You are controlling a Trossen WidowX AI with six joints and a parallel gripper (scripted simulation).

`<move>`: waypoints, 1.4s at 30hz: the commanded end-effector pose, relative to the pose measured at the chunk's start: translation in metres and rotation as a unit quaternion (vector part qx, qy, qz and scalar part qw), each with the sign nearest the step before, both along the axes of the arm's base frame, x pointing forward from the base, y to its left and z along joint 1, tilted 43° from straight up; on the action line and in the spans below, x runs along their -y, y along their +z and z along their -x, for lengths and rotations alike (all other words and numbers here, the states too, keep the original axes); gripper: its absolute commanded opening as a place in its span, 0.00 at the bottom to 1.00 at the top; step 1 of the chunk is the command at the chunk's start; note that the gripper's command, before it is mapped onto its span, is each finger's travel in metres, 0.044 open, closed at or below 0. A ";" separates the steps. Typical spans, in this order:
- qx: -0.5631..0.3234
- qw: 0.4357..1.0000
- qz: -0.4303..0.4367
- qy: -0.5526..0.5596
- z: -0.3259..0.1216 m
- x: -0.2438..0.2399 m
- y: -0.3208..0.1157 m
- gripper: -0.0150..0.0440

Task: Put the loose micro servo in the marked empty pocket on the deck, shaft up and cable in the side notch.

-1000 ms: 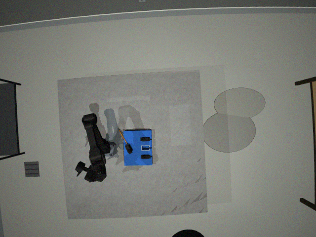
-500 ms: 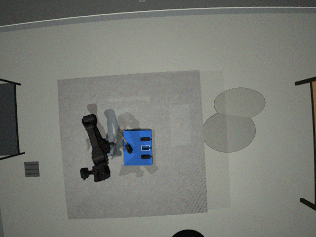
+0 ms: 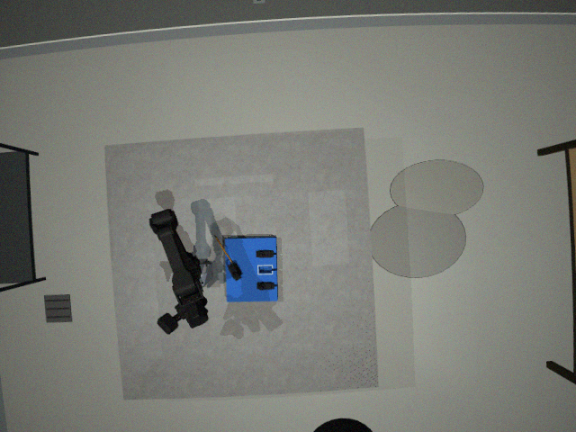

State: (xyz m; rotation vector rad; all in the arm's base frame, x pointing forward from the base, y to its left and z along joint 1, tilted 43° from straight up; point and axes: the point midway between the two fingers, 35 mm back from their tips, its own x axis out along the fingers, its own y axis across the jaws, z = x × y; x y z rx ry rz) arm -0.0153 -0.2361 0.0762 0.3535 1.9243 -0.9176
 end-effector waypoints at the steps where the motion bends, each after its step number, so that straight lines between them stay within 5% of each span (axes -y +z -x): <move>1: 0.011 0.998 -0.044 0.047 -0.009 -0.004 -0.006 1.00; 21: 0.092 0.916 -0.230 0.314 -0.055 -0.029 -0.022 1.00; 42: 0.188 0.716 -0.350 0.573 -0.103 -0.066 -0.026 1.00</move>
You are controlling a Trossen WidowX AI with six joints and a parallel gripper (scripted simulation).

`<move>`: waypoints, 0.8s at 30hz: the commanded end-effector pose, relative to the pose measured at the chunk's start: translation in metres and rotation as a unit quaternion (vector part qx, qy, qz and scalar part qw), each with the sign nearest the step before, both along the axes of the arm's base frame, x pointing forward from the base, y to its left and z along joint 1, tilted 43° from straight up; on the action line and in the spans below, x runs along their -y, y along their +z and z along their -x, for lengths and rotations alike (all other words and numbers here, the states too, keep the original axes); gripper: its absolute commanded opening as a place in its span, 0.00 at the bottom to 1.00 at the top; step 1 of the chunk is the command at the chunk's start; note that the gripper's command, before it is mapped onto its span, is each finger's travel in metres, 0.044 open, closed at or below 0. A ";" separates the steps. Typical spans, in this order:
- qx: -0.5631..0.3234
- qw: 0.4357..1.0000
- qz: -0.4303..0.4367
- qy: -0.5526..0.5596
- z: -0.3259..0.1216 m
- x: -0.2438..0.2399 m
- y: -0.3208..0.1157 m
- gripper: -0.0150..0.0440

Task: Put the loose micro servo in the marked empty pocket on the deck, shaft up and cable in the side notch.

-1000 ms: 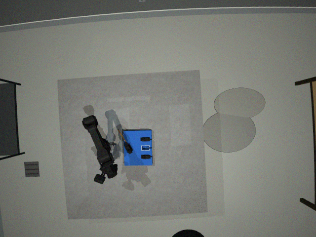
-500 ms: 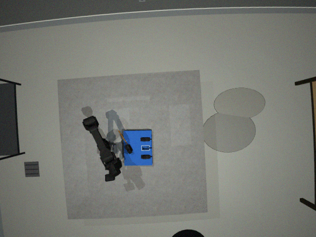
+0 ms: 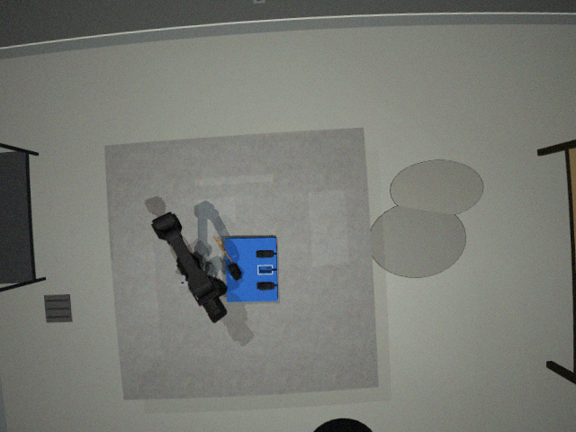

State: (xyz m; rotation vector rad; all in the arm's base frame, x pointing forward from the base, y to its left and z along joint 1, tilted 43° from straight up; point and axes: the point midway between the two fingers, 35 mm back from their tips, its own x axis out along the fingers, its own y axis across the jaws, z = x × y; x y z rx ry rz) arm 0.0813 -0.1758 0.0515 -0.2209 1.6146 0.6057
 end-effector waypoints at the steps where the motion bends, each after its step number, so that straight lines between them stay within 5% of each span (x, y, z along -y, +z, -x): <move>1: 0.024 0.998 -0.030 0.050 -0.008 -0.008 -0.001 1.00; 24: 0.221 0.898 -0.158 0.347 -0.058 -0.057 0.012 1.00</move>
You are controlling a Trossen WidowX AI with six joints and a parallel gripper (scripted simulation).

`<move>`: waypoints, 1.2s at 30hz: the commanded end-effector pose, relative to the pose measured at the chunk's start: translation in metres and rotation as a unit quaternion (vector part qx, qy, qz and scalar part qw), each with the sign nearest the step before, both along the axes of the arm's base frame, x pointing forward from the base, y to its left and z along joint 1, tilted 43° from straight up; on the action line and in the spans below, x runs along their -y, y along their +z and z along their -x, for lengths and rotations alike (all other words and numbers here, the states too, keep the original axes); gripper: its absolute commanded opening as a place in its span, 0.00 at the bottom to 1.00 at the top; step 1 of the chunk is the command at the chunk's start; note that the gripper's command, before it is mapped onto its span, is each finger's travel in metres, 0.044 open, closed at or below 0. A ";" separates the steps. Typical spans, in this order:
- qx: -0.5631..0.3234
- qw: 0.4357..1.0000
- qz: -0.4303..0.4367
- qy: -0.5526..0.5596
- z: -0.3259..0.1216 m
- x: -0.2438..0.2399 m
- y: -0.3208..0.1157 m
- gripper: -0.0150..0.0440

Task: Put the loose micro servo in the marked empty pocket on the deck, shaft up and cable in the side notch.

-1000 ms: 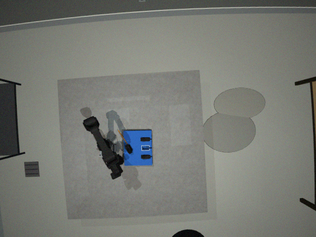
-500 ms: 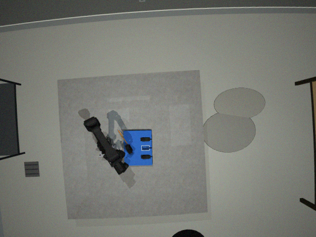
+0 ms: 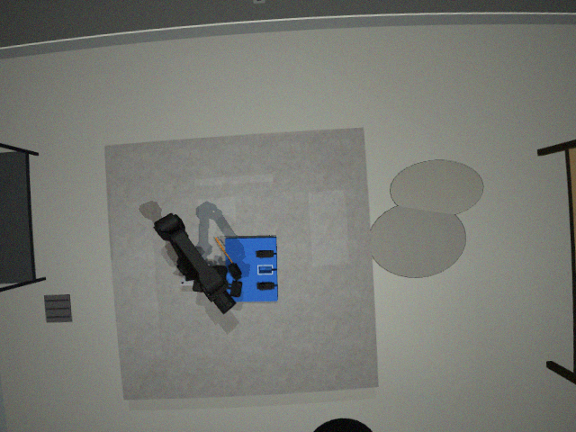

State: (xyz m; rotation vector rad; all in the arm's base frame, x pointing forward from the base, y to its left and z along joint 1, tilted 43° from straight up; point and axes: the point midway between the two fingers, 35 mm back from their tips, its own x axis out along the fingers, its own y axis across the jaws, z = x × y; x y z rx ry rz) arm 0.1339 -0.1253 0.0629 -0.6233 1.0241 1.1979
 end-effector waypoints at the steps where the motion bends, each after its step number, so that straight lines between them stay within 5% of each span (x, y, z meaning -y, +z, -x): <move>1: 0.034 0.998 -0.024 0.045 -0.007 -0.008 0.002 1.00; 19: 0.228 0.939 -0.098 0.238 -0.040 -0.044 0.020 1.00; 36: 0.230 0.938 -0.098 0.239 -0.044 -0.064 -0.002 1.00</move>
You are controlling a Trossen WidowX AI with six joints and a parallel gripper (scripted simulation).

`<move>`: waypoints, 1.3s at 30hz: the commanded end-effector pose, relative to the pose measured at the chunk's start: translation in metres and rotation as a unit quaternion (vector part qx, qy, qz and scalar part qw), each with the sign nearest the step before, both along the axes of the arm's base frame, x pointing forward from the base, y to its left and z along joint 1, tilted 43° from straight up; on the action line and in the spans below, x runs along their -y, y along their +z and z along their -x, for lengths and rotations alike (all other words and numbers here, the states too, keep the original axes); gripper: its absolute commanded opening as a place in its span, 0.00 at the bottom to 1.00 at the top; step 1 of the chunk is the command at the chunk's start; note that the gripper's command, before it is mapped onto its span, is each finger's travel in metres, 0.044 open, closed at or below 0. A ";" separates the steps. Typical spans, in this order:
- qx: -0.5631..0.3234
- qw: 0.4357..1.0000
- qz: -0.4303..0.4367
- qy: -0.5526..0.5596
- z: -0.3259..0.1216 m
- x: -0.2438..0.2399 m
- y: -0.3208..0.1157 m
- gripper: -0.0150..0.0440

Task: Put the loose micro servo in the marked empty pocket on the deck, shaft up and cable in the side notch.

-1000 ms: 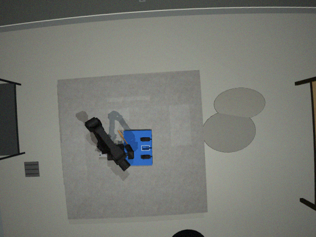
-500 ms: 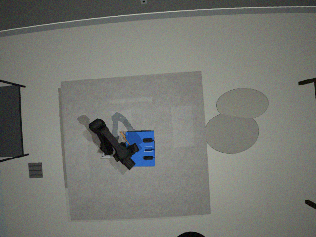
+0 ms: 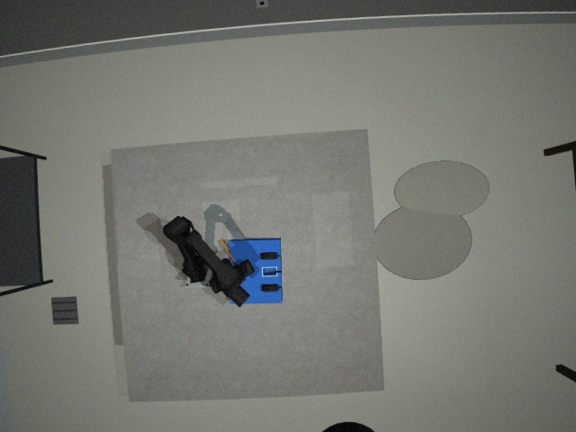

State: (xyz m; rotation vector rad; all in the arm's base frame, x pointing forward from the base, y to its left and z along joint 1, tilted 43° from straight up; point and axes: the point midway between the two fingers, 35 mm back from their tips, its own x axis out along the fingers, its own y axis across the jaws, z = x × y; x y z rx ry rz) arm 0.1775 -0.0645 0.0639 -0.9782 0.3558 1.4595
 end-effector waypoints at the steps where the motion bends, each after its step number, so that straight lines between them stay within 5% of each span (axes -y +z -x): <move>1: -0.001 1.000 -0.002 0.000 -0.001 -0.004 -0.004 1.00; 12: -0.001 1.000 -0.003 0.000 -0.003 -0.014 -0.014 1.00; 24: -0.001 1.000 -0.003 0.000 -0.003 -0.014 -0.014 0.47; 29: -0.001 1.000 -0.003 0.000 -0.003 -0.014 -0.014 0.41; 33: -0.001 1.000 -0.002 0.000 -0.002 -0.009 -0.009 0.25; 39: -0.002 1.000 -0.002 0.000 0.005 0.003 0.009 0.25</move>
